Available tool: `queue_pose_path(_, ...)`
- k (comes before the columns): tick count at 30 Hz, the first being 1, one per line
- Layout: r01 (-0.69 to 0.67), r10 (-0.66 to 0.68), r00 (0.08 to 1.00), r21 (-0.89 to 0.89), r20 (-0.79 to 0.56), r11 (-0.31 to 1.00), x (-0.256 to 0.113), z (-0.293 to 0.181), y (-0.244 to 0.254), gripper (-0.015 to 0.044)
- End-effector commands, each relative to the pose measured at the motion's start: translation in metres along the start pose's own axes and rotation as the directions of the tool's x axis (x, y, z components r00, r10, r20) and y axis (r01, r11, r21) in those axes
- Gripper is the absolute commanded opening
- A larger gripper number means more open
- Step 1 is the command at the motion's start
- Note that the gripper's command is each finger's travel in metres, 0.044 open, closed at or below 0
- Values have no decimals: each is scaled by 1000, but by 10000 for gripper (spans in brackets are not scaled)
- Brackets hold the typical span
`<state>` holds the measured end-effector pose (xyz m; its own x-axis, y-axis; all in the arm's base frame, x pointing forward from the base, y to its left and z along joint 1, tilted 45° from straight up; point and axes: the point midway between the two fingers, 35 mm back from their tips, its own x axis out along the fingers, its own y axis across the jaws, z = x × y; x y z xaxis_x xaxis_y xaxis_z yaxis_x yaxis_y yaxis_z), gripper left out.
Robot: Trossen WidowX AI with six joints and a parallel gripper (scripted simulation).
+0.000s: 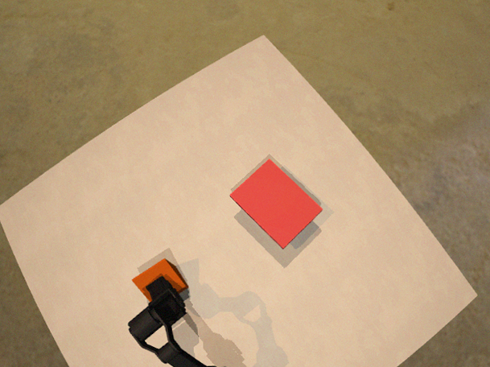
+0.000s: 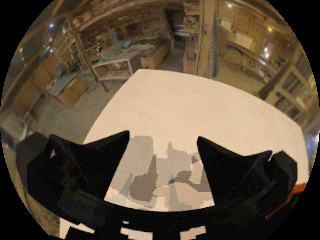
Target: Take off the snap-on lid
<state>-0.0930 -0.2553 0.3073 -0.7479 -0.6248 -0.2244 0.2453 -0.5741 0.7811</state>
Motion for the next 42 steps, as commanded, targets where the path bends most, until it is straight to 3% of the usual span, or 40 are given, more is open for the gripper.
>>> queue_pose_path(1,0,0,1000,0,0,1000,-1,2,1,374)
queue_pose_path(7,2,-2,1000,1,-2,1000,-51,62,12,235)
queue_pose_path(14,-18,18,1000,-2,-21,1000,-57,64,16,235)
queue_pose_path(24,-235,222,923,-2,-313,972,-98,-15,55,235)
queue_pose_path(32,-415,379,726,73,-574,907,-171,-79,75,235)
queue_pose_path(35,-455,385,681,52,-623,889,-187,-95,72,235)
queue_pose_path(42,-635,372,451,1,-811,772,-271,-160,37,235)
